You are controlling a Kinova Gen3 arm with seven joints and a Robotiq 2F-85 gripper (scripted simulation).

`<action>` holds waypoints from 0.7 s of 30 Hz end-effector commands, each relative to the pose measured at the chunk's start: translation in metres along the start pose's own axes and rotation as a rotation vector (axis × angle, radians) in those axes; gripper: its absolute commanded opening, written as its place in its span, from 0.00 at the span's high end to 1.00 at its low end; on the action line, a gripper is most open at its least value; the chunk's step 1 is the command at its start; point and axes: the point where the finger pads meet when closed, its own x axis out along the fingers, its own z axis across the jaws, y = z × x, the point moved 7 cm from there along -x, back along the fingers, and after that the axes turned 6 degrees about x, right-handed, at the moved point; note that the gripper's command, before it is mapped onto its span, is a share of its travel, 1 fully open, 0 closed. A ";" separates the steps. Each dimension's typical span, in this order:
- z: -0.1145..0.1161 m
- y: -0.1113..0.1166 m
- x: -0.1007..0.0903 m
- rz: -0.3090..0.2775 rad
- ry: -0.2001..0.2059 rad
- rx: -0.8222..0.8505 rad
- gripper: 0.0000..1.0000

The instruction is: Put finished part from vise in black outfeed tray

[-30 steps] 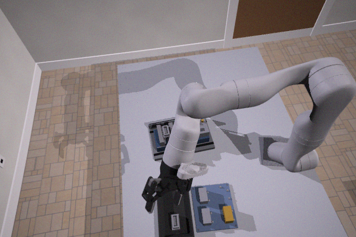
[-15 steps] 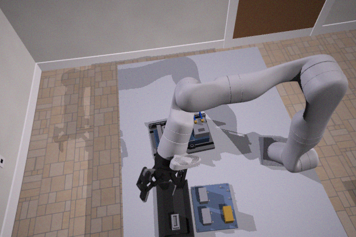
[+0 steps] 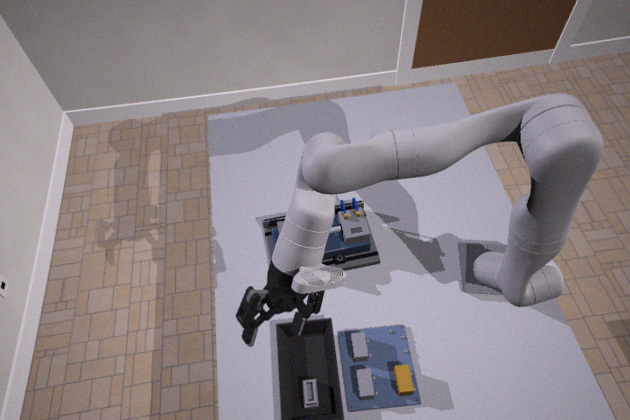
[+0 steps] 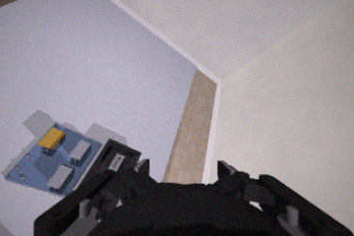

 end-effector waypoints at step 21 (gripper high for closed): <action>-0.009 -0.066 0.001 -0.064 0.028 0.050 0.00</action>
